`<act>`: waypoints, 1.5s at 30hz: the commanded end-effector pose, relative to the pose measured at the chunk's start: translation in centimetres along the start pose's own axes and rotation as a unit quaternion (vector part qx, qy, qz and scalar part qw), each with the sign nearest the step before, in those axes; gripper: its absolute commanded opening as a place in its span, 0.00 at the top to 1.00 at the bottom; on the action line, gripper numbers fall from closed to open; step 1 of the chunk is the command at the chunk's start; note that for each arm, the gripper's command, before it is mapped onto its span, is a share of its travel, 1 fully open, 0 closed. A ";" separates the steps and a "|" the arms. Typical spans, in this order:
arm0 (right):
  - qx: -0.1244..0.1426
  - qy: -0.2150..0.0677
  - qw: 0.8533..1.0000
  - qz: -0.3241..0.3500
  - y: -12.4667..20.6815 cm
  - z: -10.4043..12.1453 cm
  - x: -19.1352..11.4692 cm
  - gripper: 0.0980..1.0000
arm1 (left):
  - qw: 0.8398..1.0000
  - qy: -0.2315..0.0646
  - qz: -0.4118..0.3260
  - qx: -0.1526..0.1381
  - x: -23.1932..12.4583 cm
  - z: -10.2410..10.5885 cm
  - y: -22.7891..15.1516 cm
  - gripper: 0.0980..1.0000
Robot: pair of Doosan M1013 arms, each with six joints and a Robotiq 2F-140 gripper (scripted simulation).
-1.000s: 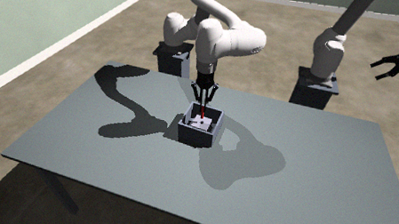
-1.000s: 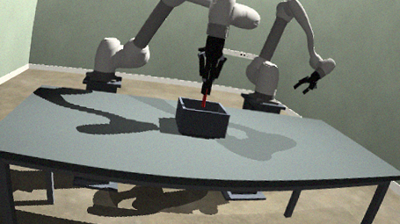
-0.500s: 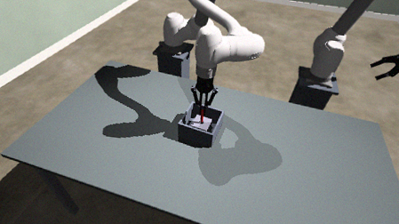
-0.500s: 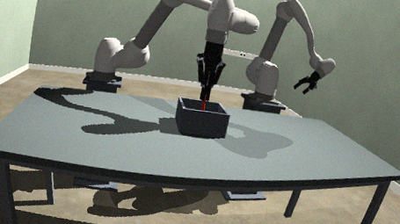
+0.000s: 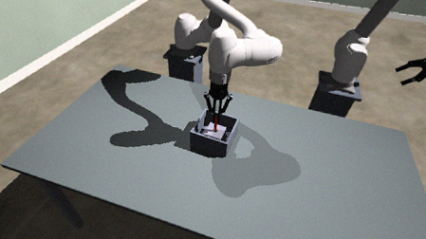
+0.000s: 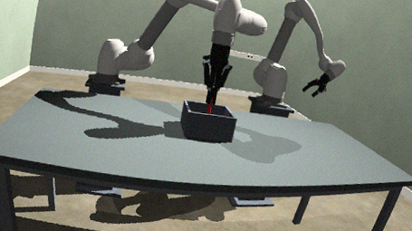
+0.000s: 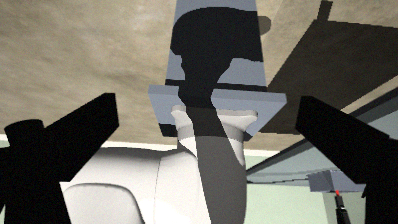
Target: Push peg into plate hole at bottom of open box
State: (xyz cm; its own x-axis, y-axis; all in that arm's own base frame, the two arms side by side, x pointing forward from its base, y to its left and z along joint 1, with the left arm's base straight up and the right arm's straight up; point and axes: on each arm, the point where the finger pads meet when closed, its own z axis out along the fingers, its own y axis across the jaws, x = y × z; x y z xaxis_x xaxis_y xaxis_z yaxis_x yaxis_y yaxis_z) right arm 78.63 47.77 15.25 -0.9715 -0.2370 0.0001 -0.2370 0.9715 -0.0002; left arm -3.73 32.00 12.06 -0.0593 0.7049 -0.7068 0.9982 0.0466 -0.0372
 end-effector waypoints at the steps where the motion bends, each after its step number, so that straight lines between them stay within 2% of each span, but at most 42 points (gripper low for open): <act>1: -0.001 -0.001 1.000 0.000 0.0 -0.1 0.0 1.00 | 1.000 0.000 0.000 0.000 0.0 0.0 0.0 0.00; 18: -0.001 -0.001 1.000 0.000 0.0 1.9 0.0 1.00 | 1.000 0.000 0.000 0.000 0.0 0.0 0.0 0.00; 45: -0.001 -0.001 1.000 0.000 0.0 2.3 0.0 1.00 | 1.000 0.000 0.000 0.000 0.0 0.0 0.0 0.00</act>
State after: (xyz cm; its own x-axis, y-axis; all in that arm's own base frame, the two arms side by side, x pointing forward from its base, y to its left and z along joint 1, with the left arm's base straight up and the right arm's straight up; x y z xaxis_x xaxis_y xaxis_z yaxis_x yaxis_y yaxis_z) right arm 78.64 47.77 12.84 -0.9715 -0.2370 0.0000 -0.2370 0.9715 -0.0001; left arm -3.73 32.00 12.06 -0.0593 0.7049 -0.7068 0.9982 0.0466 -0.0372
